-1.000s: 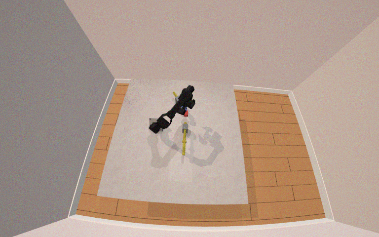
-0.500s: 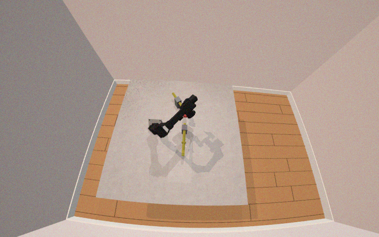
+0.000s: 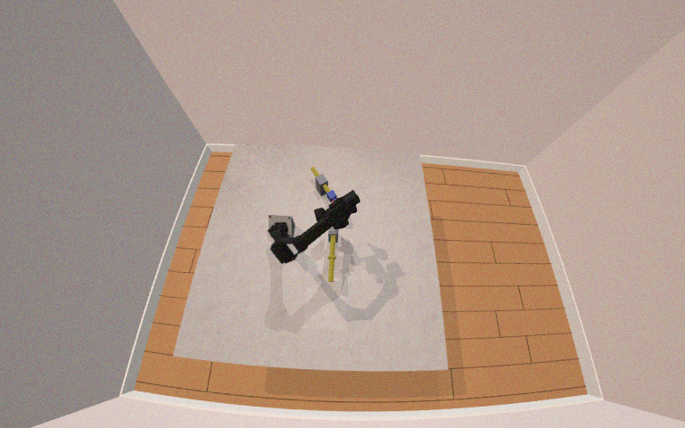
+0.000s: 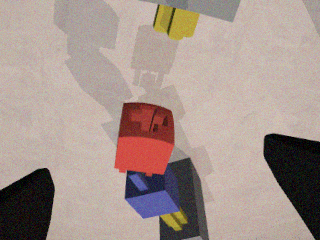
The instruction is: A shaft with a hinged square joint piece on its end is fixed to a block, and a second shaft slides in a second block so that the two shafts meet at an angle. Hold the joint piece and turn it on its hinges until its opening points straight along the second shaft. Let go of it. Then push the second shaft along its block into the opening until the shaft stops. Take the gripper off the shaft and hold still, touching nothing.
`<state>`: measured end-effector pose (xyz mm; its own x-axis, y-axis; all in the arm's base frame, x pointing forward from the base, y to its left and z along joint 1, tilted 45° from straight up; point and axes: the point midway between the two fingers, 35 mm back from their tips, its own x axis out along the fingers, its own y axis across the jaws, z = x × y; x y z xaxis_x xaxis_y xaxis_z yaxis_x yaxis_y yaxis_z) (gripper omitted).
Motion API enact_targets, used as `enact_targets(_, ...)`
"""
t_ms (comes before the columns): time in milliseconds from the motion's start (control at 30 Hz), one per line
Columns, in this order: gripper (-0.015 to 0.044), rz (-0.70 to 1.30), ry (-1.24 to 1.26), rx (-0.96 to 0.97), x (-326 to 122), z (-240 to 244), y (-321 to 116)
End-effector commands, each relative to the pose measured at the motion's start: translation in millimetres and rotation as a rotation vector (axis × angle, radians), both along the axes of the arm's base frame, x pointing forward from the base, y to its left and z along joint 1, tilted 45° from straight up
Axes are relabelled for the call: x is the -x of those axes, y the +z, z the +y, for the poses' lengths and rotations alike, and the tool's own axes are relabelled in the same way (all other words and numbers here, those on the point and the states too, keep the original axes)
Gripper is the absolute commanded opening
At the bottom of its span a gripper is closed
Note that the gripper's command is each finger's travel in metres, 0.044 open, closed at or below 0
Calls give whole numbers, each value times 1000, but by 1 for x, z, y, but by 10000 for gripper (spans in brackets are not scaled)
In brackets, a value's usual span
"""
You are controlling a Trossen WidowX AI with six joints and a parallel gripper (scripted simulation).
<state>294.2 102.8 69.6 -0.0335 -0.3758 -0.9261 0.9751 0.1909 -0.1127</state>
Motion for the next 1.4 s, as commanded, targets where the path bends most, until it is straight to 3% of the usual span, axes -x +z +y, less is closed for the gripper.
enact_targets(0,440,-52,-137,-53,4,-12,0)
enact_targets(200,440,-119,-292,-113,7,-25,3)
enact_targets(567,440,-120,-291,-114,7,-26,4)
enact_targets(967,440,-32,61,-6,-6,-108,81)
enact_targets(1367,440,162,388,127,25,-193,162)
